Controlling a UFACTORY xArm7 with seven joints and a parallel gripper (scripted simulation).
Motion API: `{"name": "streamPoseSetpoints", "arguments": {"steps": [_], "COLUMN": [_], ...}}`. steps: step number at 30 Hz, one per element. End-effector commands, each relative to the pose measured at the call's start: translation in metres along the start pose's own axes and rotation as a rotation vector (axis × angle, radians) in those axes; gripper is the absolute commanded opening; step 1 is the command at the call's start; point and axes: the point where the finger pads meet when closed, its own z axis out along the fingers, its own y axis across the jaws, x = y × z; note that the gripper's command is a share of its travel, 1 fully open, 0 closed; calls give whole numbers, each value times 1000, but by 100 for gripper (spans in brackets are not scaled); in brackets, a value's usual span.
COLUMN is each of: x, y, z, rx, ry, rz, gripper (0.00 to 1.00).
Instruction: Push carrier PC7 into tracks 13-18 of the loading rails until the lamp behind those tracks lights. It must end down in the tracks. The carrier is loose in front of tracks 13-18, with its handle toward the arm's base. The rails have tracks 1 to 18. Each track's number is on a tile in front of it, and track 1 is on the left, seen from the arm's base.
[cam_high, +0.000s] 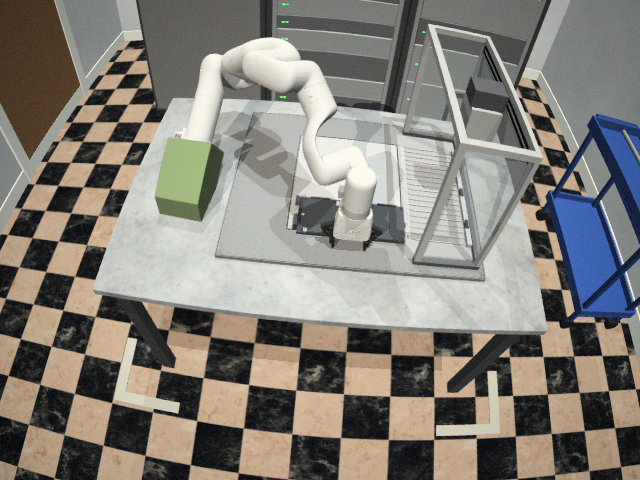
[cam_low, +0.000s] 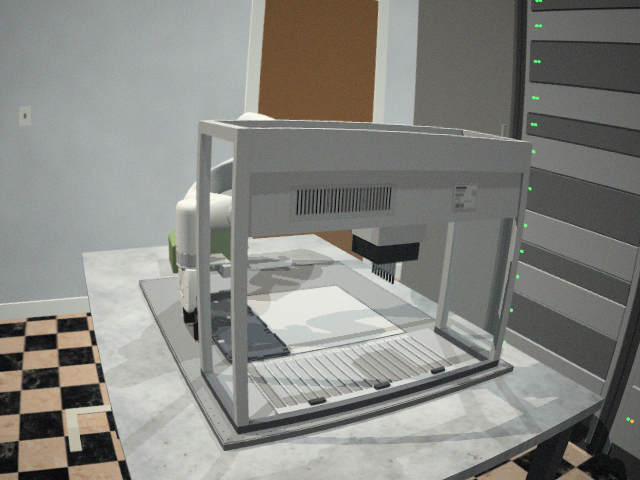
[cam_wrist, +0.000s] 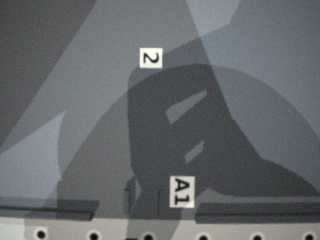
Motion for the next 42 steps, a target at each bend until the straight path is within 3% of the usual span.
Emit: {"name": "streamPoseSetpoints", "arguments": {"steps": [1,42], "x": [0,18], "y": [1,1], "z": [-3,-3], "rx": [-4,-4], "ry": [-5,-5], "rz": [0,0], "gripper": [100,100]}}
